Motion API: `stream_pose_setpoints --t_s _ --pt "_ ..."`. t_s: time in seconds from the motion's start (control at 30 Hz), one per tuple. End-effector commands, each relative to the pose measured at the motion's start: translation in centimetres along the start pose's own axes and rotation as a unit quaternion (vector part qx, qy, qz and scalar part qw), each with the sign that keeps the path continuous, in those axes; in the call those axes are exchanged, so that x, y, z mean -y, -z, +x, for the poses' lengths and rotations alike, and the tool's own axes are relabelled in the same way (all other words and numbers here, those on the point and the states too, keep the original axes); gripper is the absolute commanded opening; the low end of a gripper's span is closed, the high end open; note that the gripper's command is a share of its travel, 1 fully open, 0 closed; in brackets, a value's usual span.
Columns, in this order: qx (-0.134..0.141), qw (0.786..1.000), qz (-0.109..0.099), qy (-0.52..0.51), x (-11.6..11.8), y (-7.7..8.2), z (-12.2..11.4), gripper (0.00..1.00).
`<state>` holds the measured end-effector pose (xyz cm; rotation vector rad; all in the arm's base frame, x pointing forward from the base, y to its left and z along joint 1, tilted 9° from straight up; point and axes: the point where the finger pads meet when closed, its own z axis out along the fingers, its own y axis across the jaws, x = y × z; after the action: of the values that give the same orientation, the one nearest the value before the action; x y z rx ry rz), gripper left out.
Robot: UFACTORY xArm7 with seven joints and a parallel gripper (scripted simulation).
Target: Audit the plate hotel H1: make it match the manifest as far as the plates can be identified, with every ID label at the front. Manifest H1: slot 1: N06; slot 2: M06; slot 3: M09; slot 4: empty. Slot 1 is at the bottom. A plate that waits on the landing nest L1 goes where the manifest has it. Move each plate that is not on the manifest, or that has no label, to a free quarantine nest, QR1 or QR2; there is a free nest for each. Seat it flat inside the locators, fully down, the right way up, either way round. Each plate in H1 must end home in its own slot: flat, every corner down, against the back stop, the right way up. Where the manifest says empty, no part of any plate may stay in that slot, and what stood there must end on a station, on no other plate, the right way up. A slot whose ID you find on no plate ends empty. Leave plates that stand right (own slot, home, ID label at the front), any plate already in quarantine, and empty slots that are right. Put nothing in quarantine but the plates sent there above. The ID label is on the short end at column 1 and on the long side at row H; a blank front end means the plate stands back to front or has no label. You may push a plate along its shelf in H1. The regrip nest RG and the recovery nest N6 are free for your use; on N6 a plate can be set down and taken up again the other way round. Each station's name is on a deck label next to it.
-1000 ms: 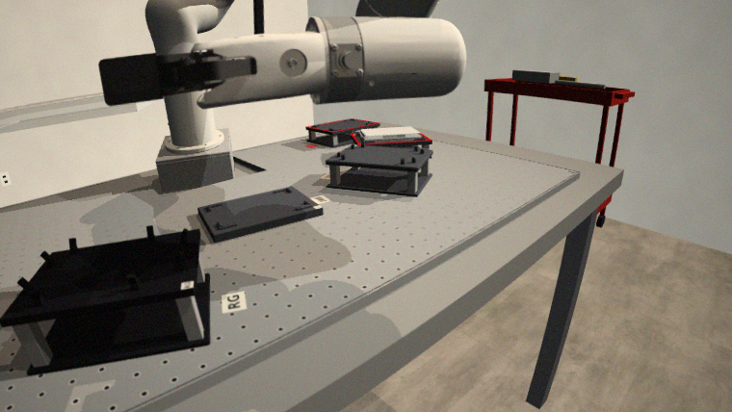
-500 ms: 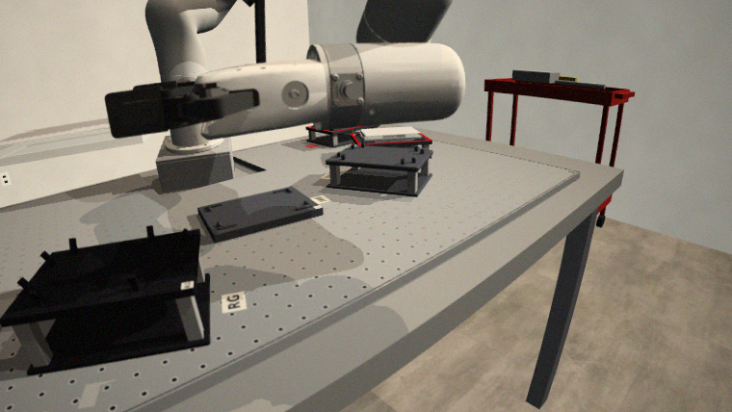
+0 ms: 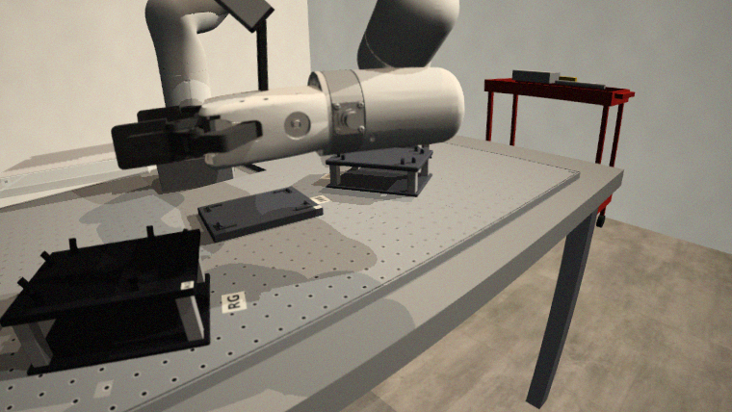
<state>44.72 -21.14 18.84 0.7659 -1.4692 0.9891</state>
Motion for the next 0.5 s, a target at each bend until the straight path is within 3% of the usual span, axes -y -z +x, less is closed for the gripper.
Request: stream_pose_setpoints --t_s 0.0,0.47 --pt "0.001 1.0 0.0 -0.002 0.1 0.0 -0.2 0.0" --pt "0.001 1.0 0.0 -0.002 0.1 0.0 -2.6 0.0"
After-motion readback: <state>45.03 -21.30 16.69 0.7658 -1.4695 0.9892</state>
